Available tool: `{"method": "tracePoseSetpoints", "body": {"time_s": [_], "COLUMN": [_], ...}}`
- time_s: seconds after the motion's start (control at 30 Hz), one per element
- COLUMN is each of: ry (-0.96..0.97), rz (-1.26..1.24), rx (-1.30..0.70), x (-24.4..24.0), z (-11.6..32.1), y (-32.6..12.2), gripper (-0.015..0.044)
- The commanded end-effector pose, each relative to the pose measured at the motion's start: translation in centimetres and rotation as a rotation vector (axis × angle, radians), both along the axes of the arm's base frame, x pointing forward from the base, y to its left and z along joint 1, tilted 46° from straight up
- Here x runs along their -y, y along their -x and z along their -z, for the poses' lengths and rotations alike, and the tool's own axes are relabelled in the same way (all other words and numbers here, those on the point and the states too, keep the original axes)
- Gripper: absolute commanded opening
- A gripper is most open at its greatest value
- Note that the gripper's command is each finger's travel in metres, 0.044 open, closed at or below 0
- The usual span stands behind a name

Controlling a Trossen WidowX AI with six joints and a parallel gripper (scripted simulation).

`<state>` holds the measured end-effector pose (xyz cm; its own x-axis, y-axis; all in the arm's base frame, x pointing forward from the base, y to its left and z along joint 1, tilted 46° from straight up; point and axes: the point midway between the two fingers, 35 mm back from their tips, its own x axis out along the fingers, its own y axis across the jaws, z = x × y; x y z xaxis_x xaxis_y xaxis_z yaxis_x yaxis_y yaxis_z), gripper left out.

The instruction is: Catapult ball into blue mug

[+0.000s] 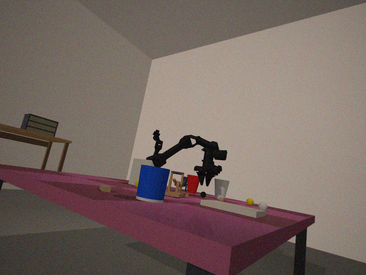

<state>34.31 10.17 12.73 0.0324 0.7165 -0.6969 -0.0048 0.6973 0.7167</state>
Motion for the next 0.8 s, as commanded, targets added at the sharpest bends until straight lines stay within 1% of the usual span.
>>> {"method": "tracePoseSetpoints", "body": {"time_s": [0.0,0.13,0.77], "ry": [-0.005,-0.006,-0.006], "rz": [-0.009,-0.009,-0.009], "rx": [0.011,0.011,0.012], "x": [-0.3,-1.3,-3.2], "z": [-0.1,0.8,2.6], "y": [0.2,0.1,0.0], "gripper": [0.03,0.03,0.03]}}
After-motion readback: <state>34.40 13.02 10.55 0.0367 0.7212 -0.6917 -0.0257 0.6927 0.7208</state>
